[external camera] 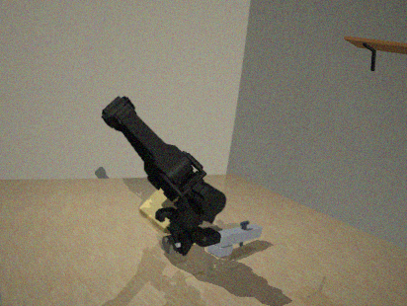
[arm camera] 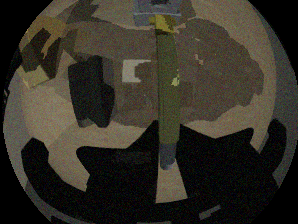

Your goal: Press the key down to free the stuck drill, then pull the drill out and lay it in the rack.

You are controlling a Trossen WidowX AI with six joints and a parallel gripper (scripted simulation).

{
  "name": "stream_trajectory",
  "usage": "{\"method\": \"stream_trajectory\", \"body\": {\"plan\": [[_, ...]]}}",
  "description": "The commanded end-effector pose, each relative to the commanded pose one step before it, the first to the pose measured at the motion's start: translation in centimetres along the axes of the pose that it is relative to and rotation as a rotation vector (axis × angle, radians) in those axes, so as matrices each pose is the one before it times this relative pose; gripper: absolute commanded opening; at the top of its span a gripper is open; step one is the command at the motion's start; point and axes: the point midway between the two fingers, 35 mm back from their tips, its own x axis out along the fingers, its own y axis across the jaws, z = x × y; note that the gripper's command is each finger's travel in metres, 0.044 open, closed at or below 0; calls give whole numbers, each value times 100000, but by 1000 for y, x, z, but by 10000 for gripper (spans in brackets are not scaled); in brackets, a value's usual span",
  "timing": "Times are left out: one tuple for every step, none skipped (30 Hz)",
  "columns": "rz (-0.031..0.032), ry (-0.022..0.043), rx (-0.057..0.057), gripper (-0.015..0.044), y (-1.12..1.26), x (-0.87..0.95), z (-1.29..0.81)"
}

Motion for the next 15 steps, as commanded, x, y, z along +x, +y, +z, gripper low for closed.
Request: {"method": "stream_trajectory", "body": {"plan": [[-145,31,475,0,-10,-332,21],[0,-3,0,0,7,-60,10],[0,-3,0,0,7,-60,10],[0,-3,0,0,7,-60,10],[0,-3,0,0,7,-59,10],[0,-3,0,0,6,-59,11],[0,-3,0,0,6,-59,11],[0,-3,0,0,6,-59,11],[0,-3,0,0,6,-59,11],[0,-3,0,0,6,-59,11],[0,-3,0,0,6,-59,12],[0,-3,0,0,5,-59,12],[0,-3,0,0,5,-59,12],[0,-3,0,0,5,-59,12],[0,-3,0,0,5,-59,12]]}}
